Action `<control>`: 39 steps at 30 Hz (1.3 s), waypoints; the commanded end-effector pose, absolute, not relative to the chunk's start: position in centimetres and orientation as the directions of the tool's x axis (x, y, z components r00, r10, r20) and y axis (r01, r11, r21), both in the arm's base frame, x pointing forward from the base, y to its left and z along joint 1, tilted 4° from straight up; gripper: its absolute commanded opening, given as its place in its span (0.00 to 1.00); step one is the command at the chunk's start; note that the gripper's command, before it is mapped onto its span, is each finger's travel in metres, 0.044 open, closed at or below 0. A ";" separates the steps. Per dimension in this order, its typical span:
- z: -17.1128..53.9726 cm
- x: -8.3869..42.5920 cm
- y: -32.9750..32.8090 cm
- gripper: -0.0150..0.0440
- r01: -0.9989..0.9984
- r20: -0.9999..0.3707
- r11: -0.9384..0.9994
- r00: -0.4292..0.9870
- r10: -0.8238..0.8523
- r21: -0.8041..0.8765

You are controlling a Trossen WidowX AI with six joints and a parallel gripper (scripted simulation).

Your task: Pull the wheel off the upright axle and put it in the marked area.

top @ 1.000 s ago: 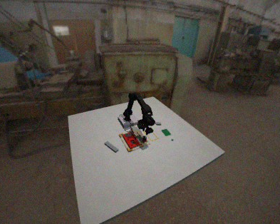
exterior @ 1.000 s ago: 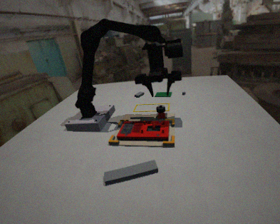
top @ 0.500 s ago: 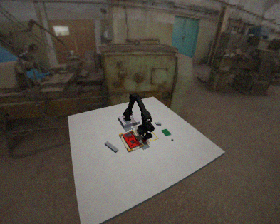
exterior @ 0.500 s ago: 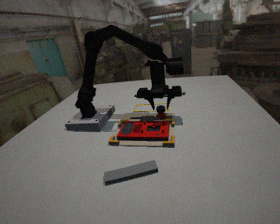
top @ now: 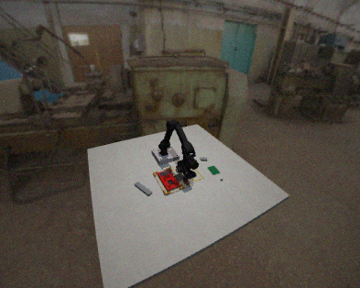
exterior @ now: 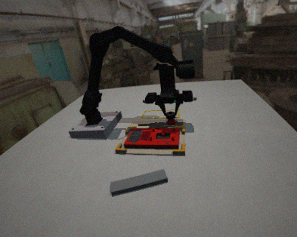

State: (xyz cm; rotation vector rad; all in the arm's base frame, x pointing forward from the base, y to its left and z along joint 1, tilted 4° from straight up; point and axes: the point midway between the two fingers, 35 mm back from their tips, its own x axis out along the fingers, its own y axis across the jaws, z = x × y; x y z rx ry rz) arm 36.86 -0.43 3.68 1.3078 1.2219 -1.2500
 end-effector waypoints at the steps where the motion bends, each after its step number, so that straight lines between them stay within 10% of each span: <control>1: 3.8 36.8 -0.4 0.26 0.997 -0.998 -0.081 -0.011 0.059 -0.016; 39: 5.0 36.9 -0.5 0.25 0.996 -0.998 -0.082 -0.009 0.058 -0.014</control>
